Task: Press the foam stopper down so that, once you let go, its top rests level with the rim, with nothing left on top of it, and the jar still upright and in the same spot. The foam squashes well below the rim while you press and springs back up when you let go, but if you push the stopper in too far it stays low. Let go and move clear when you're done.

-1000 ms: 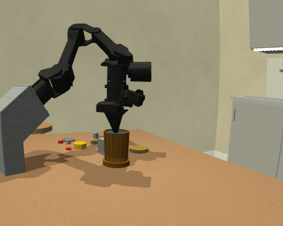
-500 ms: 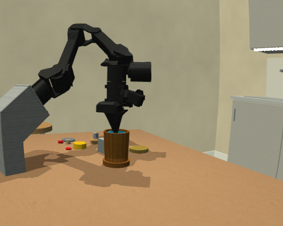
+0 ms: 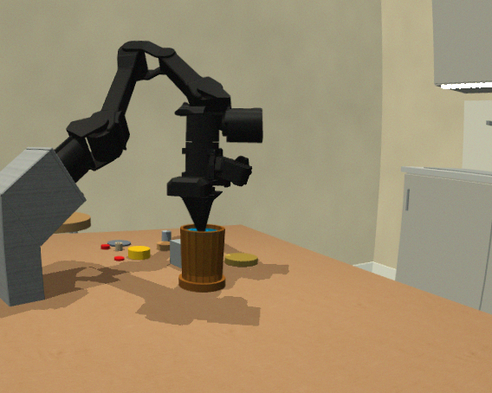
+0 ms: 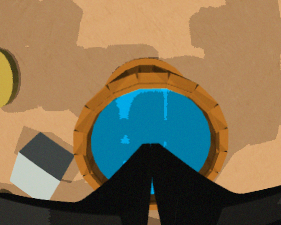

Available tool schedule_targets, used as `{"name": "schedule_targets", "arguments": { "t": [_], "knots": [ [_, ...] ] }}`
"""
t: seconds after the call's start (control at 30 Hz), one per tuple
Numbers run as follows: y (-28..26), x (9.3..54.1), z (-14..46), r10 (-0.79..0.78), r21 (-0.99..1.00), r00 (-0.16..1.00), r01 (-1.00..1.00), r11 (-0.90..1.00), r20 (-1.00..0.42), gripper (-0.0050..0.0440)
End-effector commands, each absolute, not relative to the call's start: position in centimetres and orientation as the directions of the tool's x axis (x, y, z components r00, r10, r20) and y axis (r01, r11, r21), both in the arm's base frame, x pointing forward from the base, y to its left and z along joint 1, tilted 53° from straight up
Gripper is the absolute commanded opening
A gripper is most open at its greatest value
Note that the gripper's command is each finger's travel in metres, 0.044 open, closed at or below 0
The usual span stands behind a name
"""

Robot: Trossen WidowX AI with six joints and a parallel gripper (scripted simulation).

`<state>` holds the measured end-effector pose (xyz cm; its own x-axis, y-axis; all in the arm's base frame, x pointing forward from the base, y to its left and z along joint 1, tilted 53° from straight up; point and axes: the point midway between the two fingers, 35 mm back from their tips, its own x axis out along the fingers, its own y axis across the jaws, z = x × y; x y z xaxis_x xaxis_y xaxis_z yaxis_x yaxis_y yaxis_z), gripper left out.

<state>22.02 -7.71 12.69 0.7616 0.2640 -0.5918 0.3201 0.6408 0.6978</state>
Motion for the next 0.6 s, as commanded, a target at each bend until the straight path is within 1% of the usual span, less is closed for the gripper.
{"name": "schedule_targets", "arguments": {
  "t": [0.0, 0.47, 0.57],
  "knots": [
    [-7.51, 21.95, 12.49, 0.265, 0.697, 0.758, 0.323, 0.641, -0.596, 0.0],
    [-7.64, 22.13, 12.76, 0.263, 0.696, 0.76, 0.321, 0.642, -0.594, 0.0],
    [-8.02, 21.62, 13.01, 0.262, 0.69, 0.755, 0.327, 0.646, -0.602, 0.0]
  ]
}}
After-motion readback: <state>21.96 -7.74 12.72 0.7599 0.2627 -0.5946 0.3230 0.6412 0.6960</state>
